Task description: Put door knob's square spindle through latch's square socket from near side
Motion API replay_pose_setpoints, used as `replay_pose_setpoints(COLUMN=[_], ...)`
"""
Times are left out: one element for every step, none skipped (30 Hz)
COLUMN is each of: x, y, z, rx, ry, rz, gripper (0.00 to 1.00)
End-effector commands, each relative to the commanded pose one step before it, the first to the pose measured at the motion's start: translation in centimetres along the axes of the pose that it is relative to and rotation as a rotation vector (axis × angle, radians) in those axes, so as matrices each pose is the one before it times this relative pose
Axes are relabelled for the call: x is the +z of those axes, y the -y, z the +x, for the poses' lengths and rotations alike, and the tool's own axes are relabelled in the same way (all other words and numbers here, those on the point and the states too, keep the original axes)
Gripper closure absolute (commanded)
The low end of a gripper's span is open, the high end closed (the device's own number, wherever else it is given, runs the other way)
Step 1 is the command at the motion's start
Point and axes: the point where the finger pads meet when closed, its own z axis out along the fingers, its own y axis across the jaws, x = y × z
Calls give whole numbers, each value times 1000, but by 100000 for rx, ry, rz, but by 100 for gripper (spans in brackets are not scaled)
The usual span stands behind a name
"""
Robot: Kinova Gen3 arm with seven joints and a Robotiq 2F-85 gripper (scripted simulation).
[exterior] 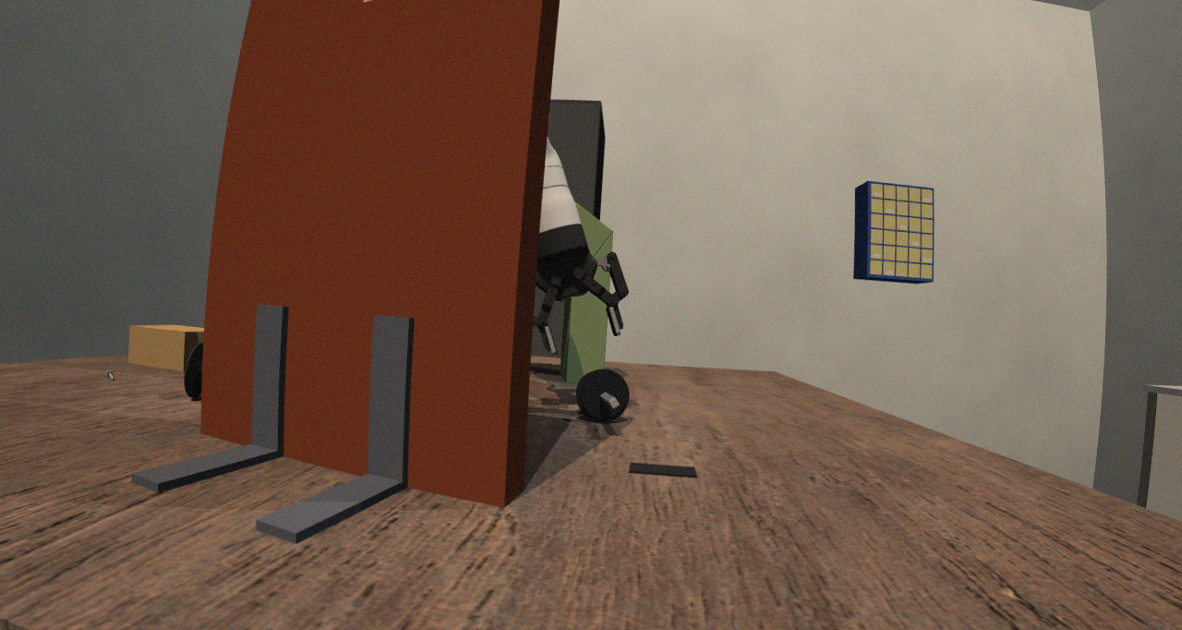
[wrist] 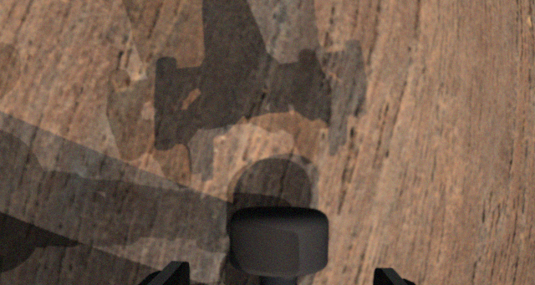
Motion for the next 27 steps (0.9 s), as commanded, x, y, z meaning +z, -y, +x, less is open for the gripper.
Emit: replay_pose_setpoints(x=[970, 209, 178, 140, 0, 0, 99, 56, 22, 3, -3, 1, 67, 111, 134, 172, 205, 227, 241, 242, 232, 0, 0, 213, 175, 137, 98], y=[74, -23, -27, -25, 0, 0, 181, -20, 14, 25, 2, -36, -57, -75, -35, 6, 9, 7, 0, -7, -13, 0, 0, 172, -63, -62, -11], z=[-41, 17, 18, 17, 0, 0, 159, -27, 28, 47, 14, -55, -61, -67, -29, -7, -5, -2, 2, 7, 10, 0, 0, 199, -82, -63, 11], rx=[-1407, -20, -20, -19, 0, 0, -55, 12, 7, 1, 7, 35, -10, -15, 9, 5, 4, 1, -2, -8, -9, 0, 0, -72, 31, 19, -9], ry=[44, -24, -27, -26, 0, 0, -427, 69, -30, -72, -20, 101, 130, 156, 83, 19, 10, 7, 0, -7, -14, 0, 0, -512, 209, 167, -18], rz=[34, -39, -44, -42, 0, 0, 706, -92, -11, 34, -10, -117, -152, -215, -138, -2, 13, 8, -2, -13, -23, 0, 0, 740, -286, -257, -14], gripper=[10, 10, 10, 10, 10, 10, 10, 10, 10, 10, 10, 10, 10, 10, 10, 10, 10, 10, 10, 10, 10, 10, 10, 10, 10, 10, 10])
